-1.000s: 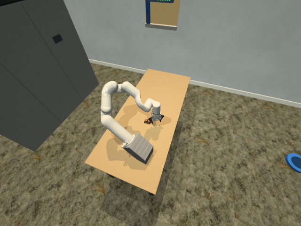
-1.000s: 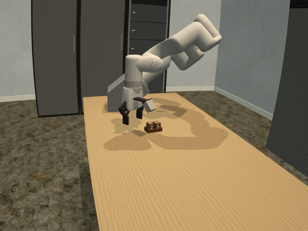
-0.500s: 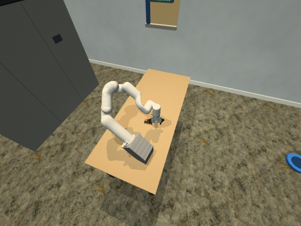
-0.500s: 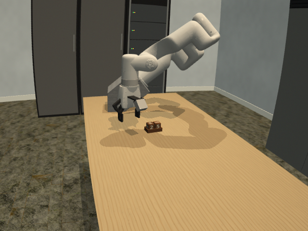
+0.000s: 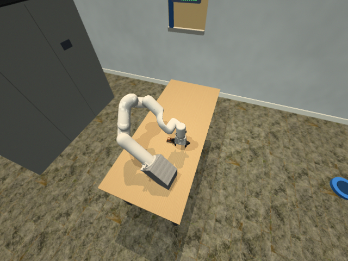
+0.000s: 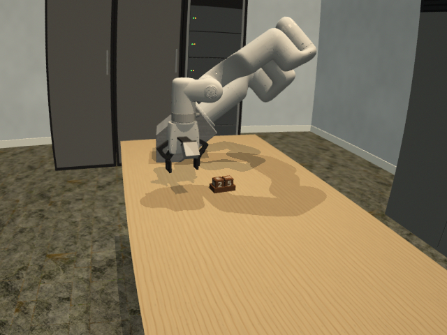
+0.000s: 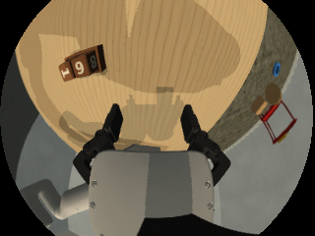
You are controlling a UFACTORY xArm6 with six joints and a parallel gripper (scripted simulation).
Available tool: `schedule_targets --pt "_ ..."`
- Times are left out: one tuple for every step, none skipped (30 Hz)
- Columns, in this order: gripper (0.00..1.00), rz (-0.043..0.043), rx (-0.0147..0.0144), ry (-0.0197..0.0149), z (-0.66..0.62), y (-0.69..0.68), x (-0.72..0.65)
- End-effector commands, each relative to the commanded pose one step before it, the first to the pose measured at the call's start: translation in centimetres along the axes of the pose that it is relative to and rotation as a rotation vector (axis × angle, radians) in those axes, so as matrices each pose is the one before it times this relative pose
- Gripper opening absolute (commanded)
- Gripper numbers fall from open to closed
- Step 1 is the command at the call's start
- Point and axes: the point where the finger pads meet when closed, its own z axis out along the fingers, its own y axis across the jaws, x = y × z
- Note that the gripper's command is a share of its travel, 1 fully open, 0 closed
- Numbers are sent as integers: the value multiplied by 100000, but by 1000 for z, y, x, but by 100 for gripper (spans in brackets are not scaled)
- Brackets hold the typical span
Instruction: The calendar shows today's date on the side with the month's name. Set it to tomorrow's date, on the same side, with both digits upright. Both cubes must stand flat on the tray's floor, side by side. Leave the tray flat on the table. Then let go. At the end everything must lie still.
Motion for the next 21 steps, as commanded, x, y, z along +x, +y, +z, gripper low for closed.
schedule_targets --pt "100 11423 -102 -168 -85 381 -1308" --pt "100 0 1 0 0 273 -760" --pt "100 0 0 0 0 123 -342" --pt "100 0 0 0 0 20 -57" --pt "100 0 0 0 0 0 0" --pt "100 0 0 0 0 0 0" --pt "100 0 0 0 3 0 0" --pt "100 0 0 0 18 0 0" --pt "100 0 1 0 45 0 0" --pt "100 0 1 0 80 0 0" --pt "100 0 0 0 118 0 0" --pt "100 0 -1 -1 158 0 -1" --pt "100 0 1 1 196 0 1" --pt "100 0 -1 0 231 0 0" --pt "100 0 1 0 259 0 0" --pt "100 0 -2 -1 281 0 -1" --pt "100 0 2 1 295 0 1" --pt "100 0 0 0 300 0 0" --pt "100 0 -1 -1 295 0 -1" --pt "100 0 1 1 283 0 1" --pt "100 0 -1 0 261 0 -1"
